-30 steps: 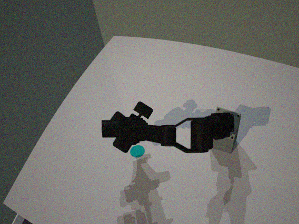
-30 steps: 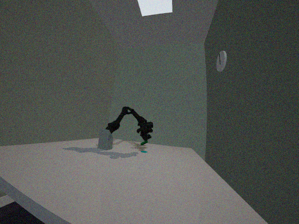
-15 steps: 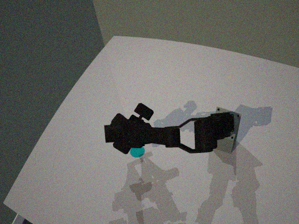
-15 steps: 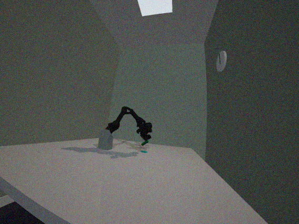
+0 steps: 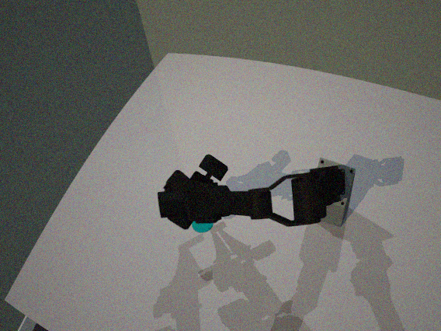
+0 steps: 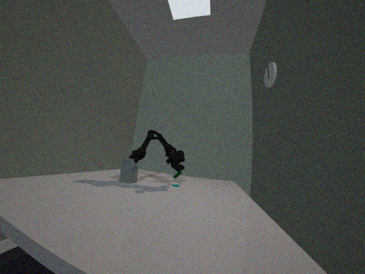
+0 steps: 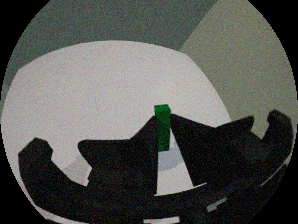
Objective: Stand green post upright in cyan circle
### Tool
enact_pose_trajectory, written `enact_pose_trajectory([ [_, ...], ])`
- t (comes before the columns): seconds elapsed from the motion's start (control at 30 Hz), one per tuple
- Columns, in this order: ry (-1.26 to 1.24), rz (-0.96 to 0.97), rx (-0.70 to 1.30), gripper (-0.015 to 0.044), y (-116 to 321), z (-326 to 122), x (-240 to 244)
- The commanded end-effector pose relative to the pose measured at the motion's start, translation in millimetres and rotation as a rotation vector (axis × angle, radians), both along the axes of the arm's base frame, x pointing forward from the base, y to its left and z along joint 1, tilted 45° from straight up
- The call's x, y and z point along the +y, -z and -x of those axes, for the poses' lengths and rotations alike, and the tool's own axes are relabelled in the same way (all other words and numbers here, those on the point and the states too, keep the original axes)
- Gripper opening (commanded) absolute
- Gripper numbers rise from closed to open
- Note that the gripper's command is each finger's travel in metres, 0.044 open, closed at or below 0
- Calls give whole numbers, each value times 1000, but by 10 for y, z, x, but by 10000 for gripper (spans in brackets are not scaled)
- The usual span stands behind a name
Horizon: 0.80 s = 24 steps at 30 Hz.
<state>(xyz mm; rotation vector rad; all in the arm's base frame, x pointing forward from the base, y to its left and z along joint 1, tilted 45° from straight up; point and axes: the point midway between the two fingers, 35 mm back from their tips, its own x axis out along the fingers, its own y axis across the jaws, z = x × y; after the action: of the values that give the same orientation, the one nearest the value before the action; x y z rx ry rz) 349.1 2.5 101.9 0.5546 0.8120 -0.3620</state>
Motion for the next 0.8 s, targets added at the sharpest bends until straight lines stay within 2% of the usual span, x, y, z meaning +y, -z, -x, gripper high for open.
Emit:
enact_pose_trajectory([
  [0.0, 18, 10, -21, 23, 9, 19, 12],
  [0.77, 105, 46, -158, 23, -77, 44, 40],
])
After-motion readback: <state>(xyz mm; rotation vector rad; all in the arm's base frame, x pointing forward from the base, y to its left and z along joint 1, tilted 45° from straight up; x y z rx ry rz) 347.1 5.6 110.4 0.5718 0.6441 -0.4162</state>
